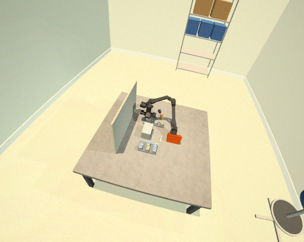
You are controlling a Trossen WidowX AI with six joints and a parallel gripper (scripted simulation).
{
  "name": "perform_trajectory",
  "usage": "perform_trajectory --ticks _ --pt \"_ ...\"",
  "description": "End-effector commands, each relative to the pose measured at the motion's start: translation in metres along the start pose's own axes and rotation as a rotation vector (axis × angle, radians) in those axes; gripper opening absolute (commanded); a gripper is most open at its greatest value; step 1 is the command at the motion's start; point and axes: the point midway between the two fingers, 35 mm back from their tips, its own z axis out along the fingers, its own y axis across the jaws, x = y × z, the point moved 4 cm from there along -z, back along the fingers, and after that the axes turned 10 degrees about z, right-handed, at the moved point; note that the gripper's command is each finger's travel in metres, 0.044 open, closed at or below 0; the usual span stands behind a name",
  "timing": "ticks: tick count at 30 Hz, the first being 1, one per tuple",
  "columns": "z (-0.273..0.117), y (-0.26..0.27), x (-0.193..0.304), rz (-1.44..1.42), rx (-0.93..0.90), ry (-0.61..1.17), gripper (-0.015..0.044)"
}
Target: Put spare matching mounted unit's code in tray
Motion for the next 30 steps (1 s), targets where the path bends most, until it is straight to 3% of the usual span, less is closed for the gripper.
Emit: perform_trajectory --ticks 1,24,30 --pt "0.003 0.0 -0.001 -0.002 0.001 -0.005 0.0" --pt "0.021 0.004 0.001 -0.001 -0.001 -0.003 0.0" --pt "0.02 0.004 0.002 0.002 -0.002 0.002 0.0157"
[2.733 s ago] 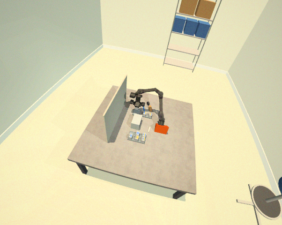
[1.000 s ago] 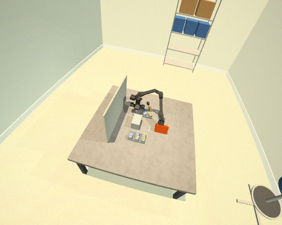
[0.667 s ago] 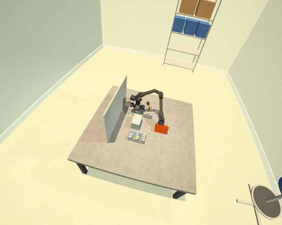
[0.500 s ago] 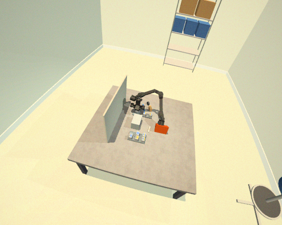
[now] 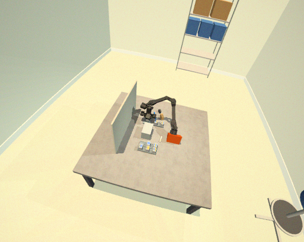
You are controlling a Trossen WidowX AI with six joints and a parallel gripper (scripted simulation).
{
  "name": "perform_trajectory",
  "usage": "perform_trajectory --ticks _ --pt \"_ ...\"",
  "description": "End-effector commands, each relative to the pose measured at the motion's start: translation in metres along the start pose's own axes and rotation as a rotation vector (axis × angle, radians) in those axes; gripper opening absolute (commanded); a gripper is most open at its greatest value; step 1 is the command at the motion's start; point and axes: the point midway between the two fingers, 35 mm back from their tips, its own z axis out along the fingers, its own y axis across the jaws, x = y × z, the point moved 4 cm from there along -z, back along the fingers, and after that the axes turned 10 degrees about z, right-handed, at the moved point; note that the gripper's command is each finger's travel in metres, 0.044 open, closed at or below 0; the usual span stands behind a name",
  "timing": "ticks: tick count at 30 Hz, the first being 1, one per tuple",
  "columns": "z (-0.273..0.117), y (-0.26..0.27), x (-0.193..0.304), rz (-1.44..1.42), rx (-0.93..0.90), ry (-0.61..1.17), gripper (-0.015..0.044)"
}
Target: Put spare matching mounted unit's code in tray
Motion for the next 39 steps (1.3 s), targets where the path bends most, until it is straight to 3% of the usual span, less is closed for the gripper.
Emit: perform_trajectory --ticks 1,11,19,39 --pt "0.0 0.0 0.0 0.001 0.0 0.0 0.0184" --pt "-0.003 0.0 0.0 0.001 0.0 -0.001 0.044" --pt "-0.103 0.0 -0.001 -0.003 -0.001 -0.01 0.044" --pt "-0.104 -0.002 -0.003 -0.007 0.015 -0.019 0.044"
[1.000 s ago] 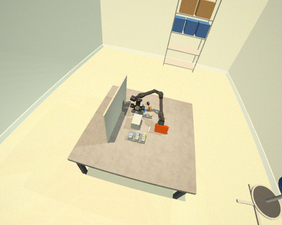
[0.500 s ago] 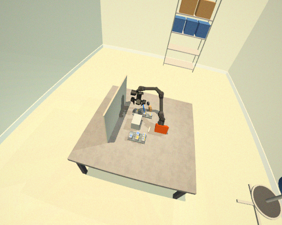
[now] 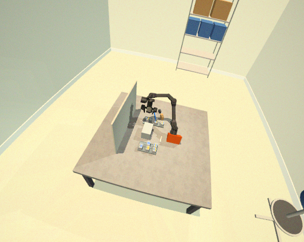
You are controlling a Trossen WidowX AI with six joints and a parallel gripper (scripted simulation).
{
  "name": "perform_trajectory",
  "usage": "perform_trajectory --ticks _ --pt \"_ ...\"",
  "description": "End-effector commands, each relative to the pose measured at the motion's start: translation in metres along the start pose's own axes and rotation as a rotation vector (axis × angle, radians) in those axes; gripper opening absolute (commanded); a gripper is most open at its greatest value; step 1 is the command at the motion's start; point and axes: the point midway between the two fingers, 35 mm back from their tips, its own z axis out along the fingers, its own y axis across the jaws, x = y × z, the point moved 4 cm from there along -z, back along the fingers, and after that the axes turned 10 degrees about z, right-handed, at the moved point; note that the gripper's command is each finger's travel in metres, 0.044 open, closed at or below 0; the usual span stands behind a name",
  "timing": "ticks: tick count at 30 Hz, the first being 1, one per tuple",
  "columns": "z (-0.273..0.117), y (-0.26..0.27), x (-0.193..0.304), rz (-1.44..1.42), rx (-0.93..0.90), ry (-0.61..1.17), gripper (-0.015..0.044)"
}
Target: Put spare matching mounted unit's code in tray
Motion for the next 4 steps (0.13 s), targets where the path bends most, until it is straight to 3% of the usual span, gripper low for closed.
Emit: perform_trajectory --ticks 1,4 --pt "-0.0001 -0.0005 -0.0001 -0.002 0.002 -0.001 0.044" --pt "-0.0001 -0.0005 -0.0001 -0.002 0.002 -0.001 0.044"
